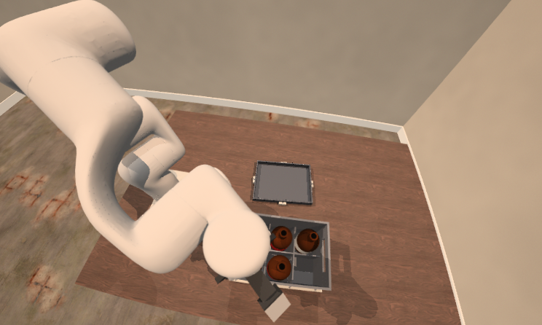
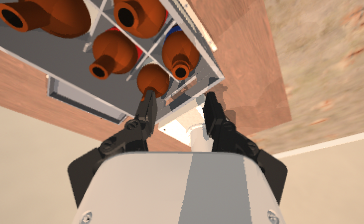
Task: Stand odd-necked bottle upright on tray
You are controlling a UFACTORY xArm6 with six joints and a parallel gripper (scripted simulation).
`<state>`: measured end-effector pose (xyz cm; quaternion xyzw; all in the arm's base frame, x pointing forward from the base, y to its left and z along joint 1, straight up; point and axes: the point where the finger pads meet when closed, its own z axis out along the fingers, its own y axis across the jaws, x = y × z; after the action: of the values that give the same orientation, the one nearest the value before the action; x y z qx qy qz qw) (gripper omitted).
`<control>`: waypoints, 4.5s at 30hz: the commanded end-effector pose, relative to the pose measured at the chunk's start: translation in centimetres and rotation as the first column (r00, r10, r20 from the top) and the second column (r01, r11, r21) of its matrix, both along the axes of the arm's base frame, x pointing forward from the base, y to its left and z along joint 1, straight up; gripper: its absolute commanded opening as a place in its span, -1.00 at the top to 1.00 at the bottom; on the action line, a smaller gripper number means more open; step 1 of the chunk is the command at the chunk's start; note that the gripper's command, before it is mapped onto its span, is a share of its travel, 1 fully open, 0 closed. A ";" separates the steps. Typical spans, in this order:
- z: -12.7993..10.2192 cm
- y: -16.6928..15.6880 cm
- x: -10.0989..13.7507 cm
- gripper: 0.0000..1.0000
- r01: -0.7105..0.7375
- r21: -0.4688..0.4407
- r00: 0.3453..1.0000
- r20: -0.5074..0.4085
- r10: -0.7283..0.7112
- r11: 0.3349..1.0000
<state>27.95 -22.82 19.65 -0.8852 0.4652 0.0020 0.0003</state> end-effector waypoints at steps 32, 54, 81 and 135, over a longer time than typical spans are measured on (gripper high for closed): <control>-0.2 -0.1 0.1 -0.30 0.000 -0.003 1.000 0.003 0.000 1.000; -2.5 -0.1 0.1 -0.30 0.000 -0.003 1.000 0.003 0.000 1.000; -4.2 -0.1 0.1 -0.30 0.000 -0.003 1.000 0.003 0.000 1.000; -4.3 -0.2 0.2 -0.30 0.000 -0.003 1.000 0.003 0.000 1.000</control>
<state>28.03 -22.93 15.23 -0.8852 0.4652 0.0020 0.0004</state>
